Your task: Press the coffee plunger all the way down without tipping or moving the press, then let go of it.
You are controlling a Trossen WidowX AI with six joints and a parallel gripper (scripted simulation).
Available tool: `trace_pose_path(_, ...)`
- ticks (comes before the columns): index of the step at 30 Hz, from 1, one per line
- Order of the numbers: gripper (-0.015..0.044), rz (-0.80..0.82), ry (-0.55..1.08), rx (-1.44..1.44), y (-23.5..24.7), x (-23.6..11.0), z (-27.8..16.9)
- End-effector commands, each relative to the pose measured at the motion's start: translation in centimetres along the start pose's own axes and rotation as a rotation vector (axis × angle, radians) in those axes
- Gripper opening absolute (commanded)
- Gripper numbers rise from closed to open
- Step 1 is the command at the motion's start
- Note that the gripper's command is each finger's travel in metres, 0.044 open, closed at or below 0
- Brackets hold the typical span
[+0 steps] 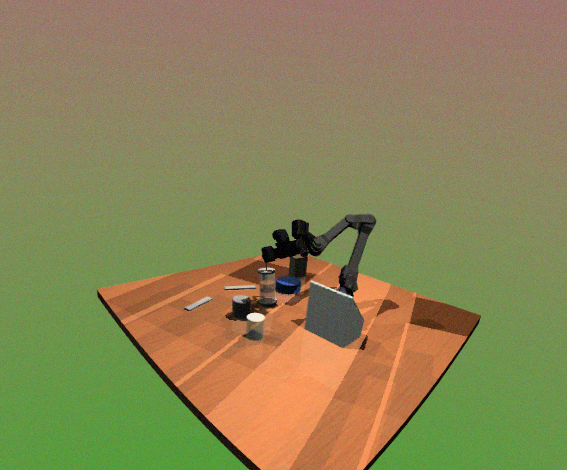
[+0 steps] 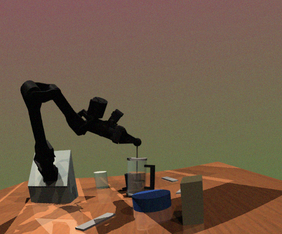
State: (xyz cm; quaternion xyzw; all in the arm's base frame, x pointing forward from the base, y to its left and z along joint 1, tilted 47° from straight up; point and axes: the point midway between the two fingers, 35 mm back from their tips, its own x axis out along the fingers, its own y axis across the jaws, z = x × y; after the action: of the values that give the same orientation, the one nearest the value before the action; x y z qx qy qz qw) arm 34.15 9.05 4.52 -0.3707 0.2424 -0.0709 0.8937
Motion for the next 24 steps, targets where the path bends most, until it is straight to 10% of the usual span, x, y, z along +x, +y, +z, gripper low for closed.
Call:
trace_pose_path(1,0.0125,-0.005,0.063,-0.043,-0.13,0.92,-2.87)
trace_pose_path(24,0.0125,-0.007,0.062,-0.043,0.16,1.76,-2.43)
